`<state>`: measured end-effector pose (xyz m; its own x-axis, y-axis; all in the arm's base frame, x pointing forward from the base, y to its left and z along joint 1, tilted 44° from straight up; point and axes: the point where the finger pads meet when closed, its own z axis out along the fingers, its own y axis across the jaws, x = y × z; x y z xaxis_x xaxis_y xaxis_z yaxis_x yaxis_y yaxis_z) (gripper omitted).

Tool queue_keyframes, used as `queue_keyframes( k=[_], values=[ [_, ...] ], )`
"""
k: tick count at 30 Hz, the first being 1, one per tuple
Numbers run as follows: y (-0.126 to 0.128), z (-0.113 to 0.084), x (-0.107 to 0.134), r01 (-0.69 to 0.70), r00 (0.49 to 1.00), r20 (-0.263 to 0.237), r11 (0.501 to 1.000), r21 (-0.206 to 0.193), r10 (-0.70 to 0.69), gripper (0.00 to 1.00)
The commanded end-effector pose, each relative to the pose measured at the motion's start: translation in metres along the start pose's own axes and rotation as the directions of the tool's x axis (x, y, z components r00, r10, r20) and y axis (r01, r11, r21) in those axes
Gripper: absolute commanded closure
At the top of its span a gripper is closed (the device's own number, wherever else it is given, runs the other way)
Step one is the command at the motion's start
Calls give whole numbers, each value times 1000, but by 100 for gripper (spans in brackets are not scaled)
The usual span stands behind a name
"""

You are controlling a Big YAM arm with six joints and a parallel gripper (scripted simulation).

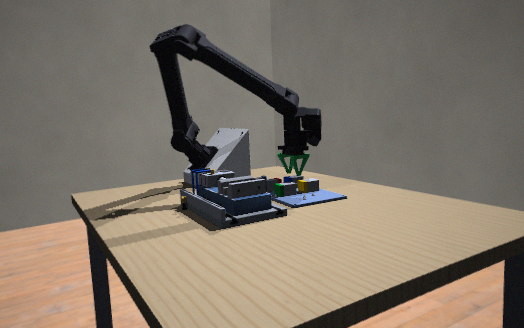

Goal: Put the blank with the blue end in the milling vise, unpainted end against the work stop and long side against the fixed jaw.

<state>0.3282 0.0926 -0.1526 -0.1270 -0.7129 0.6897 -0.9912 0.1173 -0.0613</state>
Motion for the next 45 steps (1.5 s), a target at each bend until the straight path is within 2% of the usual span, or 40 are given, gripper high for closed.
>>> queue_keyframes(
  k=[1,45],
  values=[
    [-1,10,1,3,1000,-7,1000,-12,-3,36],
    [-4,5,2,-4,1000,1,1000,-6,4,36]
  ],
)
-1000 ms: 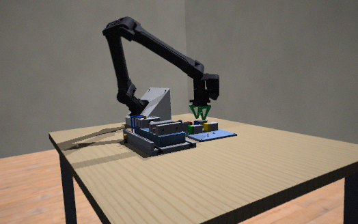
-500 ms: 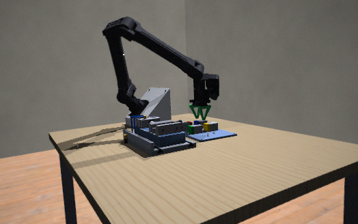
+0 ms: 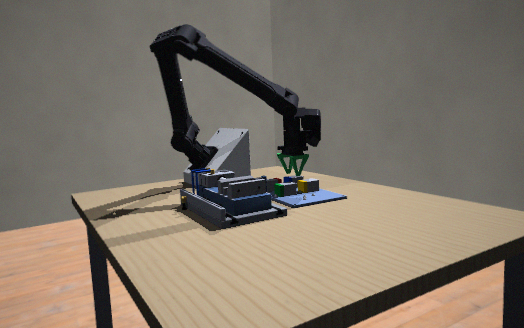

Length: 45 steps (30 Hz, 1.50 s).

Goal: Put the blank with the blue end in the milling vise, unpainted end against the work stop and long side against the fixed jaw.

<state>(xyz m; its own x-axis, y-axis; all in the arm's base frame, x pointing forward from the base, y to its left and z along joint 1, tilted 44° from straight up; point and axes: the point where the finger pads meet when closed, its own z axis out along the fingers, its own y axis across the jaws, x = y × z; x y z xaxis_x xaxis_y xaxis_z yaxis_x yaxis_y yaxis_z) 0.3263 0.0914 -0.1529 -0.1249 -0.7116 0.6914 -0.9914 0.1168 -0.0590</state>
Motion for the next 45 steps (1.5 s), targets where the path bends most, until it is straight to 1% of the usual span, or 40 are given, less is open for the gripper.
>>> queue_keyframes(
  k=[1,20,45],
  values=[
    [-6,4,1,-6,1000,3,1000,-5,6,36],
    [-10,2,-1,-10,1000,8,1000,0,10,36],
    [-11,2,-1,-10,1000,8,1000,0,10,36]
  ],
)
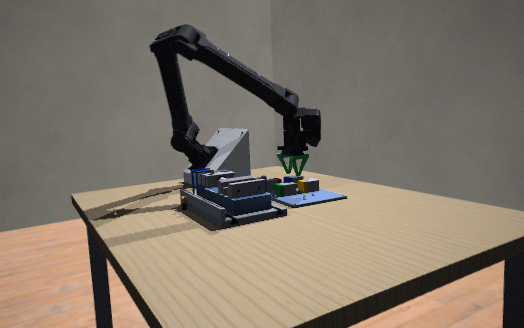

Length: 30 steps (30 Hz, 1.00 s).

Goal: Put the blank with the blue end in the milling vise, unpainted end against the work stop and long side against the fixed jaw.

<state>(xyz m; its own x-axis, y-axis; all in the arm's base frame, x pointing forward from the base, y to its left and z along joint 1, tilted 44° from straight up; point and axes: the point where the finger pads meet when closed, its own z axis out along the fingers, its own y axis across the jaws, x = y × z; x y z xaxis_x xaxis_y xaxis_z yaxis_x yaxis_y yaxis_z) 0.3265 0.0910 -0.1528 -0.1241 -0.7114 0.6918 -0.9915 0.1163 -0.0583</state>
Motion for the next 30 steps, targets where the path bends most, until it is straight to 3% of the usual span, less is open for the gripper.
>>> queue_keyframes(
  k=[1,30],
  values=[
    [-10,2,-1,-11,1000,9,1000,0,11,36],
    [-15,0,-4,-14,1000,12,1000,3,14,36]
  ],
)
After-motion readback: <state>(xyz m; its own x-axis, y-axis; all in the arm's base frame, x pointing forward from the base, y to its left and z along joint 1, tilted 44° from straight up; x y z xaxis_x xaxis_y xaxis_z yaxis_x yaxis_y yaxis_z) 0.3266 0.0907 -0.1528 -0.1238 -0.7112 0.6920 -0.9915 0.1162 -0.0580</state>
